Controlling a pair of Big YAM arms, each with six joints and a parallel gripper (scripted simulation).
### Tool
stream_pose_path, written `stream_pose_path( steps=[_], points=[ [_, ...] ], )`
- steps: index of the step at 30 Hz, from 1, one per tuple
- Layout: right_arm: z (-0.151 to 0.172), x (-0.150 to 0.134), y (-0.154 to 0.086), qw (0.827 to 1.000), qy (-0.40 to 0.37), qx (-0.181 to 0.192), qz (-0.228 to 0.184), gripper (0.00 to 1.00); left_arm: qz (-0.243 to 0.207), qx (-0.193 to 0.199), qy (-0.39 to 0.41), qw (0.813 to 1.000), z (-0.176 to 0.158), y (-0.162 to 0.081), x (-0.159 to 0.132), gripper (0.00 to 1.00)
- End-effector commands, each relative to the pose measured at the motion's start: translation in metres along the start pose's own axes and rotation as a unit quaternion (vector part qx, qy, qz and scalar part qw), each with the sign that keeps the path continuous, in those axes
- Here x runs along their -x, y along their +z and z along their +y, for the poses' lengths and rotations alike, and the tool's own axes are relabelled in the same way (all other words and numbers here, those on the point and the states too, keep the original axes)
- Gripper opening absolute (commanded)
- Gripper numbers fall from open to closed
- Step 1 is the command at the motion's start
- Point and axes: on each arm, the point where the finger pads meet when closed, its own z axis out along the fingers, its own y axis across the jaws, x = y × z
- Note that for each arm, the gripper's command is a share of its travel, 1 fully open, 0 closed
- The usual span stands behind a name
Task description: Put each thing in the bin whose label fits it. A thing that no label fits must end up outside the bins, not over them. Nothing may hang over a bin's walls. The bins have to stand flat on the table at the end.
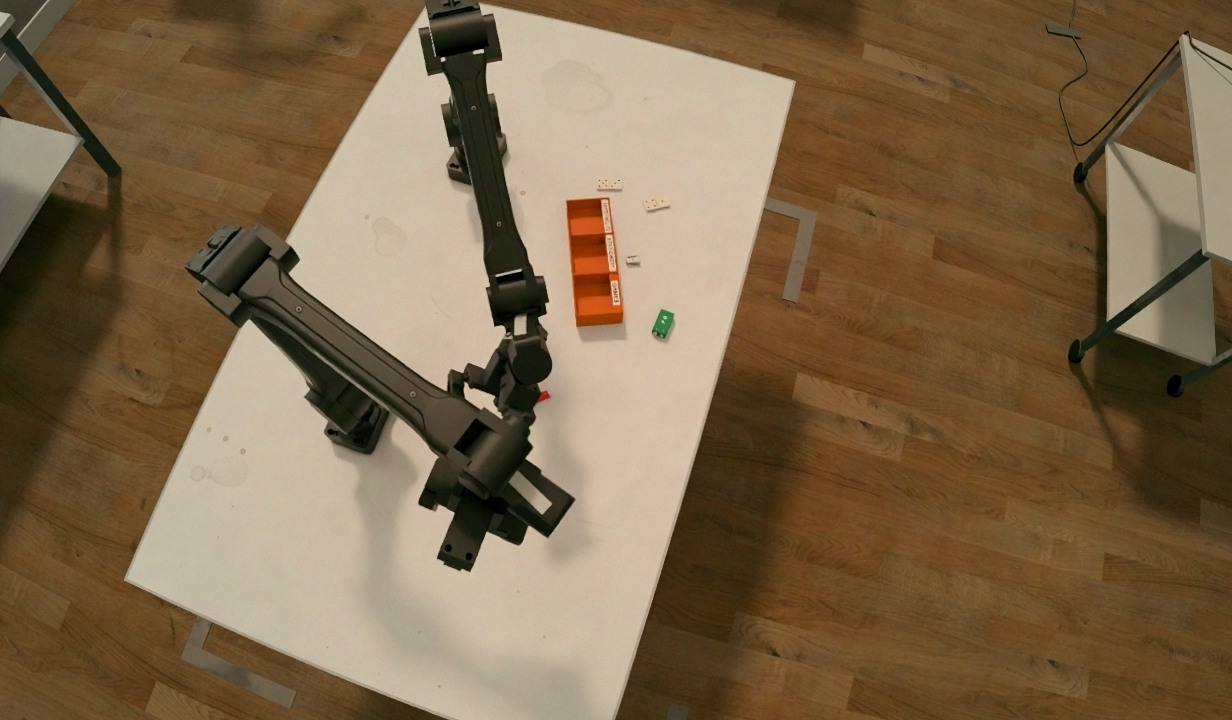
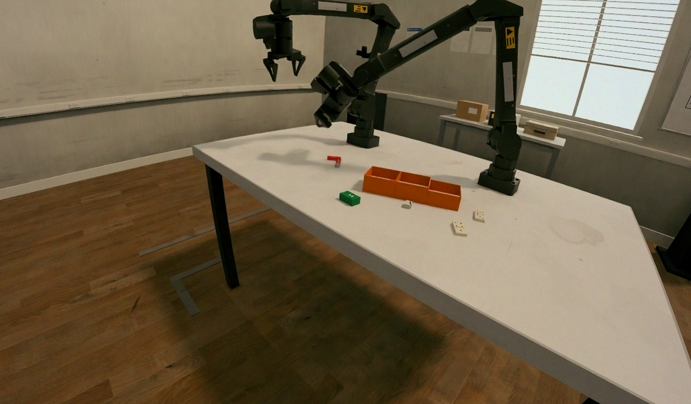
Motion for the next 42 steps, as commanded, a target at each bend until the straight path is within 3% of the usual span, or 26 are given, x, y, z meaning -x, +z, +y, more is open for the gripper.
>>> stream_pose_path(
  steps=[1, 24, 42],
  points=[
    [0.006, 0.012, -0.034, 0.999, 0.002, 0.039, -0.009, 1.00, -0.005, -0.001, 0.004, 1.000, -0.003, -0.002, 0.006, 1.00],
    [0.004, 0.016, -0.073, 0.993, -0.064, 0.099, -0.015, 1.00, -0.005, -0.001, 0.004, 1.000, -0.003, -0.002, 0.006, 1.00],
    [-0.010, 0.022, -0.137, 0.965, -0.170, 0.192, -0.046, 1.00, -0.005, -0.001, 0.004, 1.000, -0.003, -0.002, 0.006, 1.00]
  ],
)
